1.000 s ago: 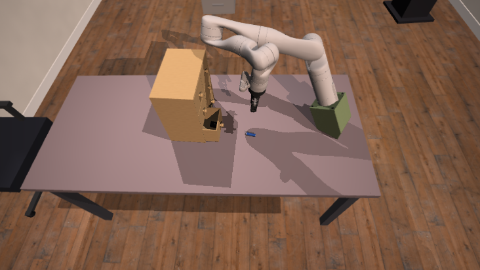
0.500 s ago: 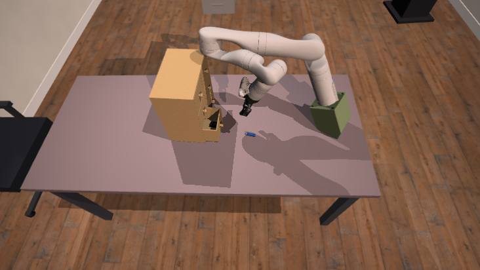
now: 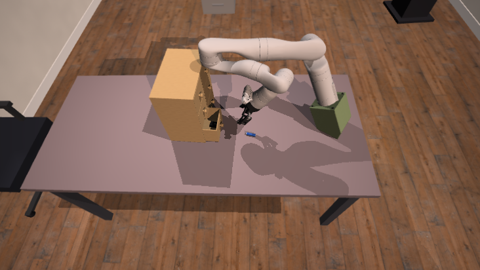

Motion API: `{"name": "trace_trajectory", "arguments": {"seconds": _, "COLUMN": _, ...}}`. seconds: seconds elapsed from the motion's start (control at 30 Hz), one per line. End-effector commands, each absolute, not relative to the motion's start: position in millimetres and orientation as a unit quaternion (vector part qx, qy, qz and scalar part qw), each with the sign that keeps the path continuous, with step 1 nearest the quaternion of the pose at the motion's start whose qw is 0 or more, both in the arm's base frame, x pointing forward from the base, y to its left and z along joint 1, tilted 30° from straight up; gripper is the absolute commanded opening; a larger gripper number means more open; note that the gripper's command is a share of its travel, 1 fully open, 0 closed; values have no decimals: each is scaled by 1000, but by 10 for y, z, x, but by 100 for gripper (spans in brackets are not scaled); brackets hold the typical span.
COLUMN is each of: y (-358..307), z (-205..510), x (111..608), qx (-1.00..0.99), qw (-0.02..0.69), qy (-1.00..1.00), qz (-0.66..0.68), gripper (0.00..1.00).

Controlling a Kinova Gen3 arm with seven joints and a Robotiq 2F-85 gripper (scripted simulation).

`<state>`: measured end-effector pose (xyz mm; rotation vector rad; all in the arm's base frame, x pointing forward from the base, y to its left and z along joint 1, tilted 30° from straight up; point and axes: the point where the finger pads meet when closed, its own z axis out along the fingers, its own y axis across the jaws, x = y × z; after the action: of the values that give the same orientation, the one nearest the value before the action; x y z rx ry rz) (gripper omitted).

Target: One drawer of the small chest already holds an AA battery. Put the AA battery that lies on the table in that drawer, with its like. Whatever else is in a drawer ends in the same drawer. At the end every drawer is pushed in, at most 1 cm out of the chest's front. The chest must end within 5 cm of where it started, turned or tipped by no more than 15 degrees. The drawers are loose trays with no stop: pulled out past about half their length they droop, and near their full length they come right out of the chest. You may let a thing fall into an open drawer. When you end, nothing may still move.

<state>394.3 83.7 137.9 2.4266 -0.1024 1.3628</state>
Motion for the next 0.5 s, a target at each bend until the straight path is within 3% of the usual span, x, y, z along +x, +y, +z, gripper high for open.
{"name": "trace_trajectory", "arguments": {"seconds": 0.0, "y": 919, "z": 1339, "x": 3927, "qx": 856, "qw": 157, "qy": -19, "qz": 491, "gripper": 100}}
{"name": "trace_trajectory", "arguments": {"seconds": 0.3, "y": 948, "z": 1325, "x": 3933, "qx": 856, "qw": 150, "qy": -17, "qz": 495, "gripper": 100}}
{"name": "trace_trajectory", "arguments": {"seconds": 0.33, "y": 948, "z": 1325, "x": 3933, "qx": 856, "qw": 150, "qy": -17, "qz": 495, "gripper": 0}}
{"name": "trace_trajectory", "arguments": {"seconds": 0.47, "y": 948, "z": 1325, "x": 3933, "qx": 856, "qw": 150, "qy": -17, "qz": 495, "gripper": 0}}
